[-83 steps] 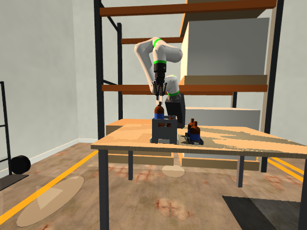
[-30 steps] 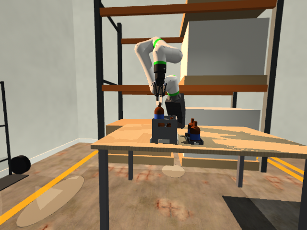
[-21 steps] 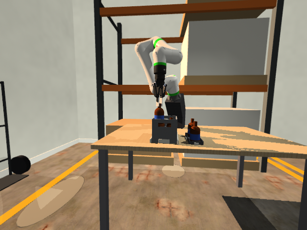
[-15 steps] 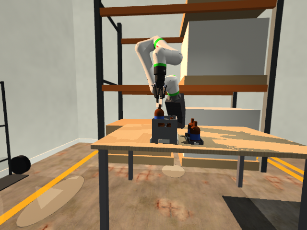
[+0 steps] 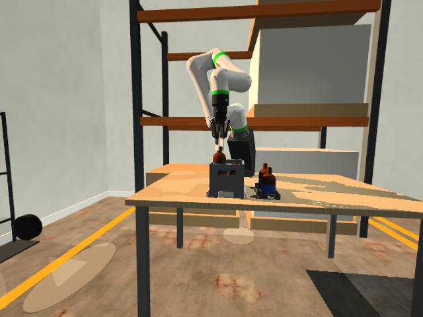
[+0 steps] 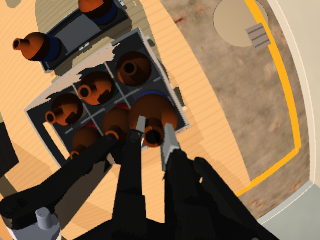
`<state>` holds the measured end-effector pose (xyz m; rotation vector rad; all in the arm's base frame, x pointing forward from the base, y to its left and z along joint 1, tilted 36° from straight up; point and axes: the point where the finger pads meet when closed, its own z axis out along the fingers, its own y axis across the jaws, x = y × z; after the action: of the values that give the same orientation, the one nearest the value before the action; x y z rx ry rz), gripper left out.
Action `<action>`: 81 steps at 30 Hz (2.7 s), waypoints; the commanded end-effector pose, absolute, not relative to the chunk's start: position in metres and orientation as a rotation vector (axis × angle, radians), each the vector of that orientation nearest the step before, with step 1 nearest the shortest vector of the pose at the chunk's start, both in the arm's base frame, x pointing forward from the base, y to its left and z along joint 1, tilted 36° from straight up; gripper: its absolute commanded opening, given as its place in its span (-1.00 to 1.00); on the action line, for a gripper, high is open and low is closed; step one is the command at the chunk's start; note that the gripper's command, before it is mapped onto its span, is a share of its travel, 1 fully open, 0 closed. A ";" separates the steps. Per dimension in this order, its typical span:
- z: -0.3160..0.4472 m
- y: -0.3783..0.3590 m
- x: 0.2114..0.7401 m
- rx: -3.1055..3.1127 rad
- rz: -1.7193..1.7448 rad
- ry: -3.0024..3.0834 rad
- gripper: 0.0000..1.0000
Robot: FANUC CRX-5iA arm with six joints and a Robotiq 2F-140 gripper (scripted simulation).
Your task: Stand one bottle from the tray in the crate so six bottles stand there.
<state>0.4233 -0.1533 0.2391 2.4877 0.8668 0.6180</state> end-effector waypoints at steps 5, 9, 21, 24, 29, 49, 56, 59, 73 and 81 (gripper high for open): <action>0.236 -0.154 0.426 2.487 0.619 0.867 -1.00; 0.235 -0.155 0.426 2.487 0.619 0.867 -1.00; 0.235 -0.155 0.427 2.487 0.619 0.867 -1.00; 0.235 -0.155 0.427 2.487 0.619 0.867 -1.00; 0.235 -0.155 0.427 2.487 0.619 0.867 -1.00; 0.235 -0.155 0.427 2.487 0.619 0.867 -1.00; 0.235 -0.155 0.427 2.487 0.619 0.867 -1.00; 0.234 -0.155 0.427 2.487 0.619 0.867 -1.00; 0.229 -0.156 0.430 2.487 0.619 0.867 -1.00; 0.222 -0.159 0.435 2.487 0.619 0.867 -1.00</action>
<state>0.4330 -0.1578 0.2246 2.4877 0.8668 0.6180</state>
